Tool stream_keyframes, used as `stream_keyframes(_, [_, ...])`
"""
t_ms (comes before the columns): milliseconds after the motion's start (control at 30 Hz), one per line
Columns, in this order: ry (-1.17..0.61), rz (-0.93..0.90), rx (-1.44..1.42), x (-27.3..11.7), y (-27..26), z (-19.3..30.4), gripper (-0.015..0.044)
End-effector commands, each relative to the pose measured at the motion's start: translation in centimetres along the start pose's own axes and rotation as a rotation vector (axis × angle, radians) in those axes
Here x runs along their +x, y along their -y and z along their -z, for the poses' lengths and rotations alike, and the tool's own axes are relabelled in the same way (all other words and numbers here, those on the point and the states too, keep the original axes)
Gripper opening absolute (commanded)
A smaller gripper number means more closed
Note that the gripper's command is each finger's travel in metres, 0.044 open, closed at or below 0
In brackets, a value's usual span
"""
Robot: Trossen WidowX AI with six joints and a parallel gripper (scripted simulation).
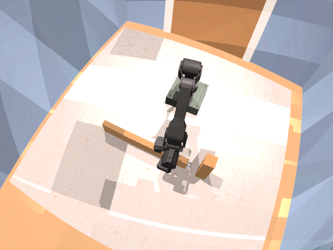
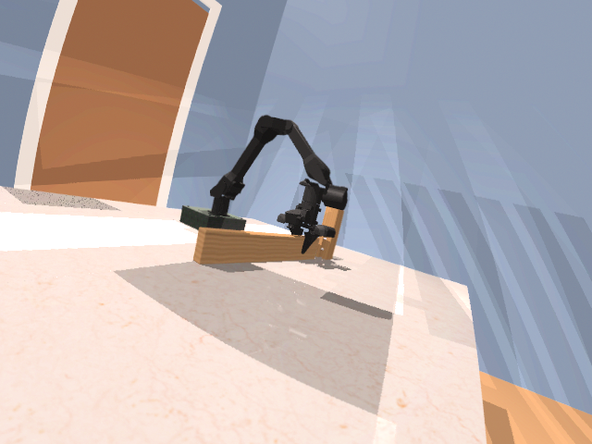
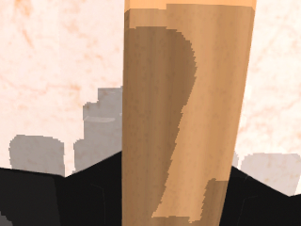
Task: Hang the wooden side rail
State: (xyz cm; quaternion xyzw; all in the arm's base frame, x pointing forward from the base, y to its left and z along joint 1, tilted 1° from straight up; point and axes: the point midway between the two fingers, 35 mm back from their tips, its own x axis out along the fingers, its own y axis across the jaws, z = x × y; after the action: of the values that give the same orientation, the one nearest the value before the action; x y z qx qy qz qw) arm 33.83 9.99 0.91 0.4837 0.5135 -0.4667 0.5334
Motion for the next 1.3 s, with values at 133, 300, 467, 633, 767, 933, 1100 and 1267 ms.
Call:
stream_keyframes(133, [0.001,-0.008,-0.001,-0.55,-0.11,-0.02,0.0])
stream_keyframes(300, [0.001,-0.008,-0.001,-0.63,-0.11,-0.02,0.0])
stream_keyframes(467, [0.001,-0.008,-0.001,-0.72,-0.11,-0.02,0.0])
stream_keyframes(633, [0.001,-0.008,-0.001,-0.8,-0.11,-0.02,0.0])
stream_keyframes(767, [0.001,-0.008,-0.001,-0.87,-0.11,-0.02,0.0])
stream_keyframes(933, [0.001,-0.008,-0.001,-0.95,-0.11,-0.02,0.0])
stream_keyframes(1100, [0.001,-0.008,-0.001,-1.04,-0.11,-0.02,0.0])
stream_keyframes(1267, [0.001,-0.008,-0.001,-1.12,-0.11,-0.02,0.0])
